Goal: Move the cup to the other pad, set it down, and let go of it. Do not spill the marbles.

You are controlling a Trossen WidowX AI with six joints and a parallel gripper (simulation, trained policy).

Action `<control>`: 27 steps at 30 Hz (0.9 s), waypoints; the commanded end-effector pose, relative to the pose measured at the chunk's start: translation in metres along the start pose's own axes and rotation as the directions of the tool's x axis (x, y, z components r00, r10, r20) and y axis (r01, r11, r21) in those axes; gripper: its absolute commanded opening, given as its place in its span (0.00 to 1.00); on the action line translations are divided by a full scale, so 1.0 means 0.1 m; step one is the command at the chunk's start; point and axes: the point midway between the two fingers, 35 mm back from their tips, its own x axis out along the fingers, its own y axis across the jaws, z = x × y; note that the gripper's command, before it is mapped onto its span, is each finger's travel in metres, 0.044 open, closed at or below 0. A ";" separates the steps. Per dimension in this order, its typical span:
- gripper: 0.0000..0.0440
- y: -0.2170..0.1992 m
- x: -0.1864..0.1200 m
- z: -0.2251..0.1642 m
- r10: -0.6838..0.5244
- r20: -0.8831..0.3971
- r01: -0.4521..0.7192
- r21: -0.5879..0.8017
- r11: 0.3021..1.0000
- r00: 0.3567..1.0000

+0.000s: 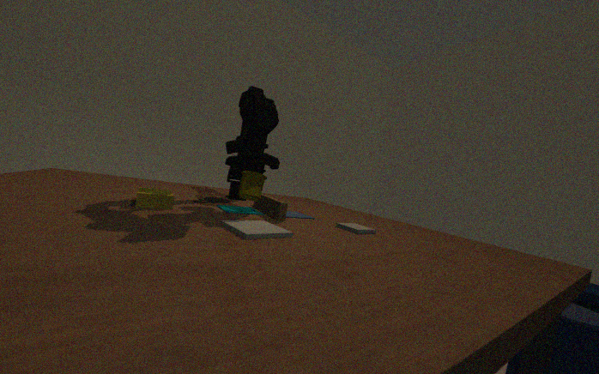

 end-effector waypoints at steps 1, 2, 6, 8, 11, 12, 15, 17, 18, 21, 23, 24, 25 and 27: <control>0.06 -0.05 0.04 0.01 -0.003 0.008 0.003 0.003 1.000 1.000; 0.07 -0.07 0.06 0.01 -0.006 0.007 0.006 0.006 1.000 1.000; 0.12 -0.15 0.12 0.01 -0.018 0.007 0.017 0.018 1.000 1.000; 0.15 -0.17 0.15 0.02 -0.016 0.010 0.015 0.023 1.000 1.000; 0.25 -0.18 0.18 0.04 -0.004 0.015 0.004 0.034 0.999 1.000; 0.30 -0.17 0.18 0.05 0.008 0.018 -0.008 0.039 0.999 1.000; 0.37 -0.13 0.15 0.07 0.042 0.024 -0.044 0.051 0.998 0.999; 0.38 -0.14 0.12 0.07 0.056 0.020 -0.057 0.053 0.997 0.998; 0.38 -0.14 0.11 0.06 0.062 0.019 -0.063 0.053 0.997 0.998; 0.40 -0.16 0.07 0.06 0.080 0.017 -0.081 0.057 0.995 0.997; 0.41 -0.17 0.04 0.06 0.092 0.016 -0.092 0.060 0.994 0.996; 0.42 -0.17 0.02 0.06 0.097 0.016 -0.098 0.061 0.993 0.995; 0.43 -0.18 0.01 0.06 0.103 0.015 -0.104 0.063 0.993 0.995; 0.45 -0.19 -0.03 0.06 0.114 0.015 -0.115 0.067 0.991 0.993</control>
